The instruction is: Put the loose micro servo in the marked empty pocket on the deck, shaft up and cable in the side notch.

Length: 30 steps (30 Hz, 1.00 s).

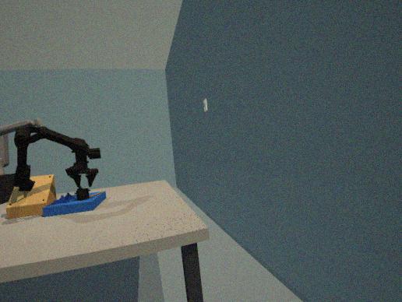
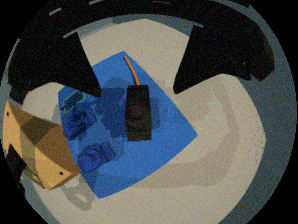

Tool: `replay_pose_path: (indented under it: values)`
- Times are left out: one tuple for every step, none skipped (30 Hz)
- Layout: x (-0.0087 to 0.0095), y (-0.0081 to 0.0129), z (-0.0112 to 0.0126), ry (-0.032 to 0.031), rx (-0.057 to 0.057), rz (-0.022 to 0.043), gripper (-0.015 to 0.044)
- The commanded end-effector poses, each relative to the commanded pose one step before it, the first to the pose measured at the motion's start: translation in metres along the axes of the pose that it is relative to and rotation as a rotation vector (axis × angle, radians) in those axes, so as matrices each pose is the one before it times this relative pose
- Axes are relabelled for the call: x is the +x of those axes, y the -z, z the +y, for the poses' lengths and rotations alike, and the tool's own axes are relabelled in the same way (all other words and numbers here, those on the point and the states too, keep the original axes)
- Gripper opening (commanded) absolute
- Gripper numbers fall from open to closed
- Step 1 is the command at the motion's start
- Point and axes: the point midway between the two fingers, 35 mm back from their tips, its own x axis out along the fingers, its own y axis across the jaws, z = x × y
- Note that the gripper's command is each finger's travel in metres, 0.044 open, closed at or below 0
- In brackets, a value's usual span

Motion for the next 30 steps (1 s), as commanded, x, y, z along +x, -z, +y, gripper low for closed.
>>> replay_pose_path:
  values:
    - [0.00405,-0.00039,0.00030,-0.00438,-0.0035,-0.00393,0.0440]
    - [0.00138,0.00002,0.00002,-0.00002,0.0000,-0.00001,0.0440]
    - [0.00153,0.00001,0.00002,-0.00003,0.0000,-0.00002,0.0440]
    - [0.00159,0.00000,0.00001,-0.00004,0.0000,-0.00003,0.0440]
    - [0.00160,-0.00001,0.00001,-0.00004,0.0000,-0.00004,0.0440]
    - [0.00160,-0.00002,0.00000,-0.00005,0.0000,-0.00006,0.0440]
    - [0.00160,-0.00003,0.00000,-0.00006,0.0000,-0.00007,0.0440]
    - [0.00160,-0.00003,-0.00001,-0.00006,0.0000,-0.00008,0.0440]
    - [0.00160,-0.00004,-0.00001,-0.00007,0.0000,-0.00010,0.0440]
    - [0.00159,-0.00005,-0.00001,-0.00007,0.0000,-0.00011,0.0440]
    - [0.00127,-0.00005,-0.00001,-0.00006,0.0000,-0.00010,0.0440]
    - [0.00077,-0.00003,-0.00001,-0.00004,0.0000,-0.00006,0.0440]
    - [0.00026,-0.00001,0.00000,-0.00001,0.0000,-0.00002,0.0440]
    - [0.00000,0.00000,0.00000,0.00000,0.0000,0.00000,0.0414]
    - [0.00000,0.00000,0.00000,0.00000,0.0000,0.00000,0.0387]
    - [0.00000,0.00000,0.00000,0.00000,0.0000,0.00000,0.0361]
    - [0.00000,0.00000,0.00000,0.00000,0.0000,0.00000,0.0335]
    - [0.00000,0.00000,0.00000,0.00000,0.0000,0.00000,0.0309]
    - [0.00000,0.00000,0.00000,0.00000,0.0000,0.00000,0.0282]
    - [0.00000,0.00000,0.00000,0.00000,0.0000,0.00000,0.0256]
    - [0.00000,0.00000,0.00000,0.00000,0.0000,0.00000,0.0230]
    - [0.00000,0.00000,0.00000,0.00000,0.0000,0.00000,0.0204]
    - [0.00000,0.00000,0.00000,0.00000,0.0000,0.00000,0.0177]
    - [0.00000,0.00000,0.00000,0.00000,0.0000,0.00000,0.0151]
    - [0.00000,0.00000,0.00000,0.00000,0.0000,0.00000,0.0125]
    - [0.00000,0.00000,0.00000,0.00000,0.0000,0.00000,0.0118]
    - [0.00000,0.00000,0.00000,0.00000,0.0000,0.00000,0.0112]
    - [0.00000,0.00000,0.00000,0.00000,0.0000,0.00000,0.0105]
    - [0.00000,0.00000,0.00000,0.00000,0.0000,0.00000,0.0098]
    - [0.00000,0.00000,0.00000,0.00000,0.0000,0.00000,0.0092]
